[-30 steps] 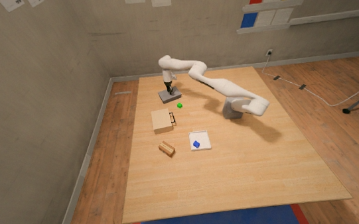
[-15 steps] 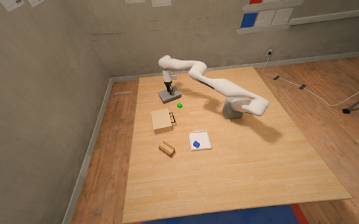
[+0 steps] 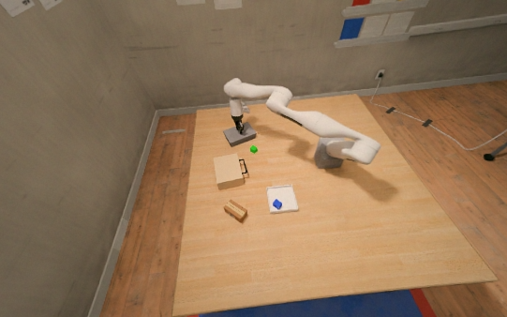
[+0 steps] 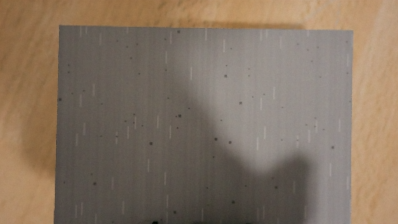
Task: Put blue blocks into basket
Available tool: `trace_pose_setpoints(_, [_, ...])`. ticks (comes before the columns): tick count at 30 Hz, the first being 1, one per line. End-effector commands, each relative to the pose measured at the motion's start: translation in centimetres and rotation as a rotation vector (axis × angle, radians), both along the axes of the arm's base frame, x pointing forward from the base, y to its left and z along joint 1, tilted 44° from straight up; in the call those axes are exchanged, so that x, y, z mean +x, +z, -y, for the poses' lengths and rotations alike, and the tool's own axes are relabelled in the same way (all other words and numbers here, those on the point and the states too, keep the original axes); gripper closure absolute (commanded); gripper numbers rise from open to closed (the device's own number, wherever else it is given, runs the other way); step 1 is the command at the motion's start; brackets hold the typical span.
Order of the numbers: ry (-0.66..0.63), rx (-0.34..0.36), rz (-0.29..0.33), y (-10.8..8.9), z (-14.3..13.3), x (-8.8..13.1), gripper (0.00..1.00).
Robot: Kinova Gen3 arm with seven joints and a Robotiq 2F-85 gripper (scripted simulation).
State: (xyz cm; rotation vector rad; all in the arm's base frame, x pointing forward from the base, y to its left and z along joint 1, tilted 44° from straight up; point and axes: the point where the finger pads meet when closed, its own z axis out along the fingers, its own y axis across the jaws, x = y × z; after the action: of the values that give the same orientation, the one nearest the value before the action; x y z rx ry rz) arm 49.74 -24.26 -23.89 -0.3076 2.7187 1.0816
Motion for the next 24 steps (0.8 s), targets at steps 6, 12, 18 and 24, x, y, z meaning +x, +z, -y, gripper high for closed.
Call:
trace_pose_setpoints(6, [-0.001,-0.002,0.002,0.1,0.16,0.05,0.52])
trace_pose_setpoints(12, [-0.001,-0.002,0.002,0.1,0.16,0.05,0.52])
trace_pose_setpoints(18, [-0.001,-0.002,0.002,0.1,0.16,0.05,0.9])
trace_pose_setpoints(24, [-0.001,-0.002,0.002,0.1,0.16,0.05,0.9])
